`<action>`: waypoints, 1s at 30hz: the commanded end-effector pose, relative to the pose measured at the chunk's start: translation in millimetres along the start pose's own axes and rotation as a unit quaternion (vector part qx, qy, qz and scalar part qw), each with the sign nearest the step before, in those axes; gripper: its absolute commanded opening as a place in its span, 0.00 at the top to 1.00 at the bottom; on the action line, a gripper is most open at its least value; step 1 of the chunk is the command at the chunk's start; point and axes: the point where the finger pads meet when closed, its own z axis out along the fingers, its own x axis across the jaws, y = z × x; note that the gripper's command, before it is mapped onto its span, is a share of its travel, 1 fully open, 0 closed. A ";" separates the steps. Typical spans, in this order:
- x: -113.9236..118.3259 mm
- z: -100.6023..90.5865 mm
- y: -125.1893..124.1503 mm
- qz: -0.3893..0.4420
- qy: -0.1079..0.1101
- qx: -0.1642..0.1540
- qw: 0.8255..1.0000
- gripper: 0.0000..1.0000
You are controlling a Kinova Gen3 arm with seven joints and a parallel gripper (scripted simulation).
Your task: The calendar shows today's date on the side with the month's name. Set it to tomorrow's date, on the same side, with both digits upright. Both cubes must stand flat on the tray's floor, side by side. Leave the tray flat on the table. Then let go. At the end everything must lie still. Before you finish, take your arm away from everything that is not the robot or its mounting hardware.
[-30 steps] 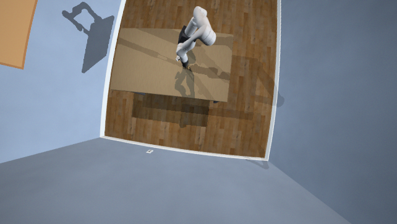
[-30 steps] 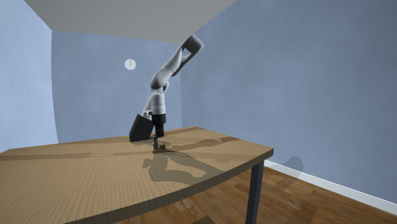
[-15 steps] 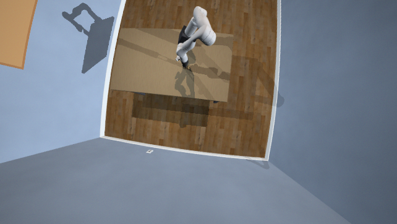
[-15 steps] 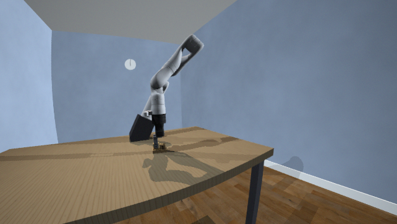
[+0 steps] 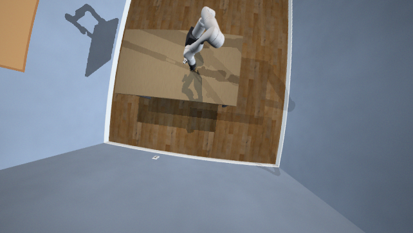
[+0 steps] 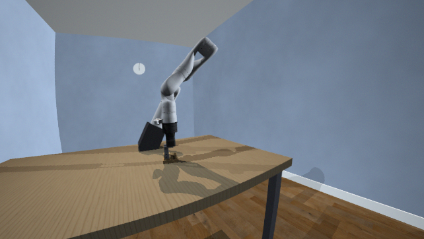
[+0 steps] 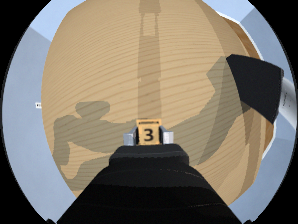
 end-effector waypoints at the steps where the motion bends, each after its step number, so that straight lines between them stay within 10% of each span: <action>1: 0.1 1.1 -0.4 0.000 0.000 0.000 1.000 0.40; 30: 0.1 5.2 -0.4 0.000 0.000 0.000 1.000 0.40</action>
